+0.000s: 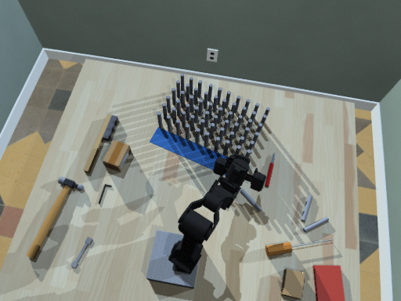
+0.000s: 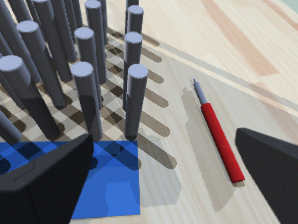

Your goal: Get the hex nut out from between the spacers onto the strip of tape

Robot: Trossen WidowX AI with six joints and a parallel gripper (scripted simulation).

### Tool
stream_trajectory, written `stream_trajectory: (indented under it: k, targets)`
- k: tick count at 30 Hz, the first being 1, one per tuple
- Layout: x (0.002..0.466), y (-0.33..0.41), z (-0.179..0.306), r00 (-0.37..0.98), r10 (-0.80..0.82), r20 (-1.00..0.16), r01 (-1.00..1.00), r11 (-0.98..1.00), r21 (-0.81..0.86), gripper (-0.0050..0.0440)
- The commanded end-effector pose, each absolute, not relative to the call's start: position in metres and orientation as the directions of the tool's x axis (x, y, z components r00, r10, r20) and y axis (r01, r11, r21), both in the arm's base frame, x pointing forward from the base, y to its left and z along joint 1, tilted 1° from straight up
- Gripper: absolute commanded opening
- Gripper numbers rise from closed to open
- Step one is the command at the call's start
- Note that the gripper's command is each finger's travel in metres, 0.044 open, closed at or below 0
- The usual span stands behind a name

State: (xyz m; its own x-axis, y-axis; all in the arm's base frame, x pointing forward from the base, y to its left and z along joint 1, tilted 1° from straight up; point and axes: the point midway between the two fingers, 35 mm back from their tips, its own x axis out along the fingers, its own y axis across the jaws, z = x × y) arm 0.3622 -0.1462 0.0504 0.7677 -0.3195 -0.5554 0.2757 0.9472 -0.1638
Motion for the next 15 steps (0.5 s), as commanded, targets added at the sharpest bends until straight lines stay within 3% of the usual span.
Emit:
stream_trajectory:
  k: [1,15]
  targets:
    - [0.364,-0.184,0.049,0.699,-0.358,-0.619,0.354,0.925,-0.135,0.04]
    - [0.303,-0.272,0.027,0.429,-0.39,-0.815,0.601,0.797,-0.066,0.04]
